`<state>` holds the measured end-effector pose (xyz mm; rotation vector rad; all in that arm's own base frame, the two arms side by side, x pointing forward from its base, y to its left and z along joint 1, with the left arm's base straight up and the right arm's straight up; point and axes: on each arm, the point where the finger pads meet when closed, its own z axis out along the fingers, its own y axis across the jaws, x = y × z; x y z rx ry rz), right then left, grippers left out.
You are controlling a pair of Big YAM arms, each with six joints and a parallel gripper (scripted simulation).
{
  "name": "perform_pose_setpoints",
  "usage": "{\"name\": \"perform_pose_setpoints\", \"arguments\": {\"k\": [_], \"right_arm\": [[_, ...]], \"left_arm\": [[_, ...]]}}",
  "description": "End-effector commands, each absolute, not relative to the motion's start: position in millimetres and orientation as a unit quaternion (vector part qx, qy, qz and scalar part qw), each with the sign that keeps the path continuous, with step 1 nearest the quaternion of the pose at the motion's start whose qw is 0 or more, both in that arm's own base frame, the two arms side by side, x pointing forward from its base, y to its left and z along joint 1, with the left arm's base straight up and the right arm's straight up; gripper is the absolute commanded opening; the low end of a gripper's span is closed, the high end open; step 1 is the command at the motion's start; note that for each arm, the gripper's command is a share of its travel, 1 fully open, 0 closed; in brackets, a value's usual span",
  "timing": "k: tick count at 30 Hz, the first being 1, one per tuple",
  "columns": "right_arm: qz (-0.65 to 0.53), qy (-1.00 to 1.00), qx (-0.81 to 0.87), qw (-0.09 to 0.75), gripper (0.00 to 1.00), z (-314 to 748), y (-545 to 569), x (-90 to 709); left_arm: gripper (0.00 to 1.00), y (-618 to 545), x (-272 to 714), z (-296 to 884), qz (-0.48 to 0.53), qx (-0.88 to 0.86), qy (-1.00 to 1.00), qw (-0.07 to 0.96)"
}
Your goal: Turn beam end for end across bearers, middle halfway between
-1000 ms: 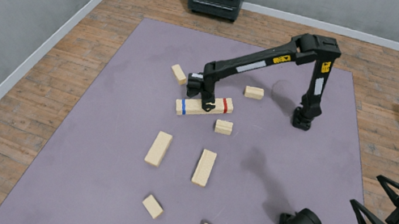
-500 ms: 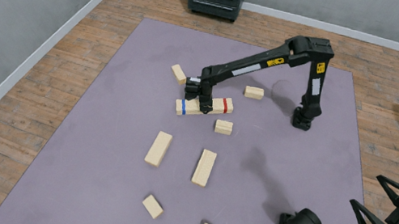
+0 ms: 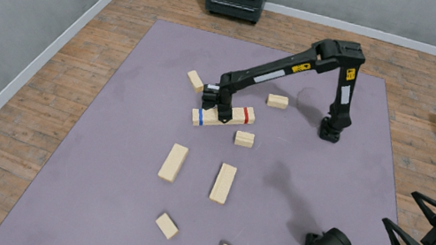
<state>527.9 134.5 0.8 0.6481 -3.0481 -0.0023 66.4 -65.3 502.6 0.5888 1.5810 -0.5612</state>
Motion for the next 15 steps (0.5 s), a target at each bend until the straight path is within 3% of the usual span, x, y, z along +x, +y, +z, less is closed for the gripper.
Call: {"name": "perform_pose_setpoints", "arguments": {"k": [1, 15], "right_arm": [[-0.001, -0.976, 0.214, -0.024, 0.67, 41, 140, 546], [-0.001, -0.976, 0.214, -0.025, 0.67, 107, 140, 544]], "left_arm": [[1.0, -65, 67, 512, -0.239, 0.258, 0.686, 0.637], [1.0, -65, 67, 512, -0.239, 0.258, 0.686, 0.637]]}}
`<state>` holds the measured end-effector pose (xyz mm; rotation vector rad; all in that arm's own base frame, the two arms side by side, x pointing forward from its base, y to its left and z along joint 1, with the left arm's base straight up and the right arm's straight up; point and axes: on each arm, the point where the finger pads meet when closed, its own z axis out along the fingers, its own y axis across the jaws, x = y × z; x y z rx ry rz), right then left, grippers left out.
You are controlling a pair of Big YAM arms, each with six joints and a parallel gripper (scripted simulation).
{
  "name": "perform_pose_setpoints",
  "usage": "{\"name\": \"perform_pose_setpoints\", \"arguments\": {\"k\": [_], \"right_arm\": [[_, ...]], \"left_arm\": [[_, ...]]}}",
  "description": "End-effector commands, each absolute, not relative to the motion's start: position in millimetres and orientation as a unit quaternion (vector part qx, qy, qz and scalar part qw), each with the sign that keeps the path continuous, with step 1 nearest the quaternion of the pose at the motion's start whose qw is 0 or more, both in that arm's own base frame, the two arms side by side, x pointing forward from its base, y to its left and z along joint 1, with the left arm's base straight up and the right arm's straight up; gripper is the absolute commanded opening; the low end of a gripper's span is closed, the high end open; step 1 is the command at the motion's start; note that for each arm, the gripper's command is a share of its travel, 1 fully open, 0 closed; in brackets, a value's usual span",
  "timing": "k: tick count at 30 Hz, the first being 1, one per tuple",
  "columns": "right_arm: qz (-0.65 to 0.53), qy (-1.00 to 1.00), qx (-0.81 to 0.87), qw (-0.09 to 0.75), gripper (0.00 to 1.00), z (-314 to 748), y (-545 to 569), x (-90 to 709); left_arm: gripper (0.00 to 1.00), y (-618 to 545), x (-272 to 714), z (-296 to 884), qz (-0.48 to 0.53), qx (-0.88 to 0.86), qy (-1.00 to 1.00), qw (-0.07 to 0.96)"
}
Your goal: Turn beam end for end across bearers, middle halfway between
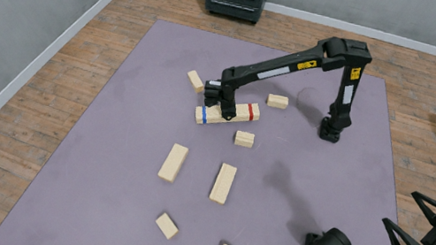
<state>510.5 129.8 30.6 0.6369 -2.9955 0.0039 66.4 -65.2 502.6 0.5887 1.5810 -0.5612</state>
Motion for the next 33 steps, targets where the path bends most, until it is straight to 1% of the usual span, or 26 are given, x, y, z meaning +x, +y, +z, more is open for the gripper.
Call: {"name": "perform_pose_setpoints", "arguments": {"k": [1, 4, 6, 11, 18, 20, 27, 33], "right_arm": [[-0.001, -0.976, 0.218, -0.024, 0.67, 116, 142, 542], [0.0, -0.974, 0.226, -0.024, 0.67, 127, 144, 540], [0.0, -0.963, 0.268, -0.021, 0.67, 143, 149, 527], [0.002, -0.905, 0.424, -0.009, 0.67, 143, 172, 453], [0.003, -0.804, 0.595, -0.007, 0.67, 139, 209, 355], [0.003, -0.804, 0.595, -0.007, 0.67, 139, 209, 355], [0.004, -0.695, 0.719, 0.002, 0.67, 137, 239, 266], [0.004, -0.625, 0.781, -0.006, 0.67, 144, 263, 222]], "left_arm": [[1.0, -65, 67, 512, -0.239, 0.258, 0.686, 0.637], [1.0, -65, 67, 512, -0.239, 0.258, 0.686, 0.637], [1.0, -65, 67, 512, -0.239, 0.258, 0.686, 0.637], [1.0, -65, 67, 512, -0.239, 0.258, 0.686, 0.637], [1.0, -66, 60, 506, -0.239, 0.276, 0.691, 0.624], [1.0, -66, 60, 506, -0.239, 0.276, 0.691, 0.624], [1.0, -76, 50, 475, -0.246, 0.323, 0.719, 0.564], [1.0, -75, 41, 466, -0.251, 0.34, 0.721, 0.549]]}}
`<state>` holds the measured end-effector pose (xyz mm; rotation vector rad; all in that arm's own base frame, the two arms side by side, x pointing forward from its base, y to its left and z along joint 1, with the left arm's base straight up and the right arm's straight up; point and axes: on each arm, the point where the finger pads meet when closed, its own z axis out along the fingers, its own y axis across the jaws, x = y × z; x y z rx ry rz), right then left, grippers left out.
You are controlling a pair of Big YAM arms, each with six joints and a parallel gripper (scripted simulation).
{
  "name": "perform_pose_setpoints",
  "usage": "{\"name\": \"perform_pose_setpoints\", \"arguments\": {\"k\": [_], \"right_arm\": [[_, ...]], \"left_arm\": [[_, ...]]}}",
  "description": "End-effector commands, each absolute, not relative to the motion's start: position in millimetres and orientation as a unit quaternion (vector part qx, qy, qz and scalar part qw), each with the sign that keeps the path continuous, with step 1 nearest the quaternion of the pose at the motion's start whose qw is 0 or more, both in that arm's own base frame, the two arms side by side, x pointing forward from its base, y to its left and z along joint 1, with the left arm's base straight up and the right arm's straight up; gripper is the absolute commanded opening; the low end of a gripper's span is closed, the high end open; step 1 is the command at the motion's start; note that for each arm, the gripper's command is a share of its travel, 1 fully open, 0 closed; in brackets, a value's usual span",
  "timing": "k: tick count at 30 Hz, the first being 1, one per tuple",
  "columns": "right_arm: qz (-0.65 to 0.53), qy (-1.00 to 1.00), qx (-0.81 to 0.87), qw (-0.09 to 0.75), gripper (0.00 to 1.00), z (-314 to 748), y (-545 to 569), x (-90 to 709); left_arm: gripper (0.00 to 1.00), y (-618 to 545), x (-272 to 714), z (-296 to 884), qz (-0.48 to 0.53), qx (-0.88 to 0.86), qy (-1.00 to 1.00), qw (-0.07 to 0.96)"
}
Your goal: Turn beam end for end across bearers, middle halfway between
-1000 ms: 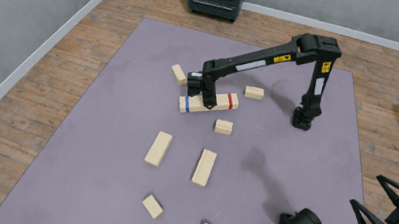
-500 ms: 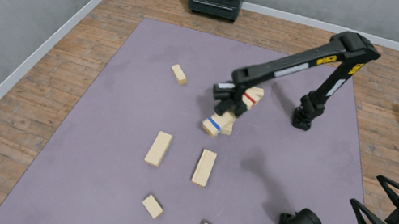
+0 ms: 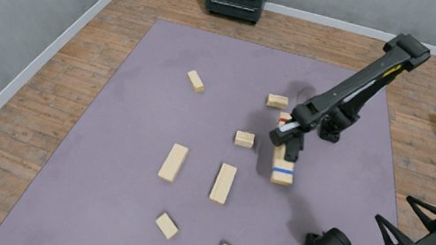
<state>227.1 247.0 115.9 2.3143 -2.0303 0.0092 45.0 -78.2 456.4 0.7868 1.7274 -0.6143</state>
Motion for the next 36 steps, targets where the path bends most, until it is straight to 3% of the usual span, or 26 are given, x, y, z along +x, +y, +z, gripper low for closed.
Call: {"name": "perform_pose_setpoints", "arguments": {"k": [1, 36], "right_arm": [[0.005, -0.616, 0.787, -0.004, 0.67, 143, 264, 216], [0.004, -0.592, 0.806, -0.008, 0.67, 41, 299, 212]], "left_arm": [[1.0, -75, 40, 465, -0.251, 0.34, 0.722, 0.548], [1.0, -76, 43, 464, -0.253, 0.335, 0.723, 0.549]]}}
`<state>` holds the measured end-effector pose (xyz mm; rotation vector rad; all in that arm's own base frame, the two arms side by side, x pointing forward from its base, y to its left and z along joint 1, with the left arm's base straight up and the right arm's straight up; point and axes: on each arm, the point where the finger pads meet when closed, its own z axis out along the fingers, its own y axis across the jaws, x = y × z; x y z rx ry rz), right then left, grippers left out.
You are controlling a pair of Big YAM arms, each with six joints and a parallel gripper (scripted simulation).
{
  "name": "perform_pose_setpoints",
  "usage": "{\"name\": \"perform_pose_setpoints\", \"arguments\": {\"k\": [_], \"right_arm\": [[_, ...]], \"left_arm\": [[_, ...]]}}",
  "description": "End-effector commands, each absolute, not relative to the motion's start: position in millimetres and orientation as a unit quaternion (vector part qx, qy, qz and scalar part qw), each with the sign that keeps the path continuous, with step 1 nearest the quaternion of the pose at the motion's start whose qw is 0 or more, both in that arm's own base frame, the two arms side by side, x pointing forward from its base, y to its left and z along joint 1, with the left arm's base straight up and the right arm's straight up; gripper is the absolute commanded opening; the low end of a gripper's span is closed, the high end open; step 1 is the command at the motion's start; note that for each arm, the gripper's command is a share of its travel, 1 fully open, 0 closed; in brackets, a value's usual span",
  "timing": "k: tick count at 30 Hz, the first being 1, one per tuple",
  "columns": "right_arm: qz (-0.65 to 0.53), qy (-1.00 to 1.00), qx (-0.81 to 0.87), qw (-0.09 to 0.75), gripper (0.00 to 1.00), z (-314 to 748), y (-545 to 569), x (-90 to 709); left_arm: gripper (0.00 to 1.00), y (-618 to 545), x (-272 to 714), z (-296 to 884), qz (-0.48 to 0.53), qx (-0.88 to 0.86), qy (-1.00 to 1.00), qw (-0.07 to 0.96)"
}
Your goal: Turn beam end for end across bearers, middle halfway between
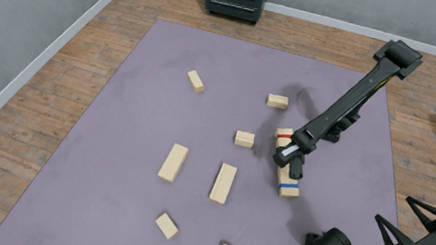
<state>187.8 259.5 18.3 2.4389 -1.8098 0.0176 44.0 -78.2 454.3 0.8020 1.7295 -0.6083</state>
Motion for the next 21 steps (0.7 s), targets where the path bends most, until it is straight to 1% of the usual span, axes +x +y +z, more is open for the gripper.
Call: {"name": "perform_pose_setpoints", "arguments": {"k": [1, 4, 7, 11, 13, 14, 15, 21], "right_arm": [[0.004, -0.592, 0.806, -0.008, 0.67, 41, 299, 212], [0.004, -0.591, 0.806, -0.009, 0.67, 37, 290, 205], [0.005, -0.592, 0.806, 0.006, 0.67, 15, 276, 195], [0.004, -0.592, 0.806, 0.003, 0.67, 5, 284, 201], [0.004, -0.592, 0.806, 0.002, 0.89, 9, 275, 198], [0.004, -0.594, 0.804, 0.003, 0.99, 12, 269, 196], [0.004, -0.593, 0.805, 0.001, 1.0, 18, 269, 194], [0.004, -0.593, 0.805, -0.016, 1.0, 58, 281, 203]], "left_arm": [[1.0, -76, 43, 464, -0.253, 0.335, 0.723, 0.549], [1.0, -76, 43, 464, -0.253, 0.335, 0.723, 0.549], [1.0, -76, 43, 464, -0.253, 0.335, 0.723, 0.549], [1.0, -76, 43, 464, -0.253, 0.335, 0.723, 0.549], [1.0, -76, 43, 464, -0.253, 0.335, 0.723, 0.549], [1.0, -76, 43, 464, -0.253, 0.335, 0.723, 0.549], [1.0, -76, 43, 464, -0.253, 0.335, 0.723, 0.549], [1.0, -76, 43, 464, -0.253, 0.335, 0.723, 0.549]]}}
